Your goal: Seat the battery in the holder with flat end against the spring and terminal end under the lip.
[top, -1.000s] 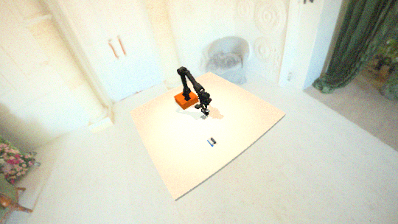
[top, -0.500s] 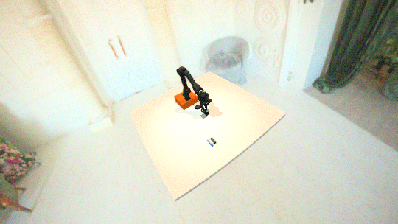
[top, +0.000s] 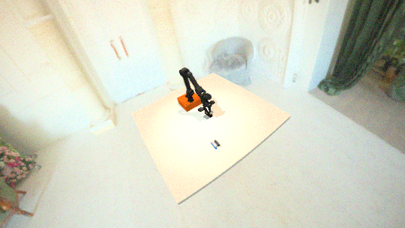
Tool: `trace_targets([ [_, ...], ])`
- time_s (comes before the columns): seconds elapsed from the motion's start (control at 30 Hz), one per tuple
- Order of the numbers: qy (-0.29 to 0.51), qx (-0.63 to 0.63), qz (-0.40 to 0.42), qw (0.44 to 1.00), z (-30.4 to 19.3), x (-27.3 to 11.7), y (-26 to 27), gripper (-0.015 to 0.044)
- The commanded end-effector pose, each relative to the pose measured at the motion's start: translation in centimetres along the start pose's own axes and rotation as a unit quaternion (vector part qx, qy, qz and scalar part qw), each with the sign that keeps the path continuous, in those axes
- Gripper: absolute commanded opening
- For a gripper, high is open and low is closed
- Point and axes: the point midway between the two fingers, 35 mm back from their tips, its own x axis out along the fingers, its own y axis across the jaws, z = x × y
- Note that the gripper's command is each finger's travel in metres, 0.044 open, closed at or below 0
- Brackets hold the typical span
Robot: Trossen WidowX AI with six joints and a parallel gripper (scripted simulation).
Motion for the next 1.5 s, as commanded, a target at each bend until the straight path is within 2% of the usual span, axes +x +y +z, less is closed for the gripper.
trace_targets([
  [0.0, -0.014, 0.002, -0.002, 1.0, -0.3, 0.1, -0.1, 0.0075],
  [0.57, -0.066, 0.003, -0.002, 0.998, -1.0, 0.3, -0.1, 0.0075],
  [1.47, -0.065, 0.003, -0.001, 0.998, -3.0, -0.2, -0.1, 0.0075],
])
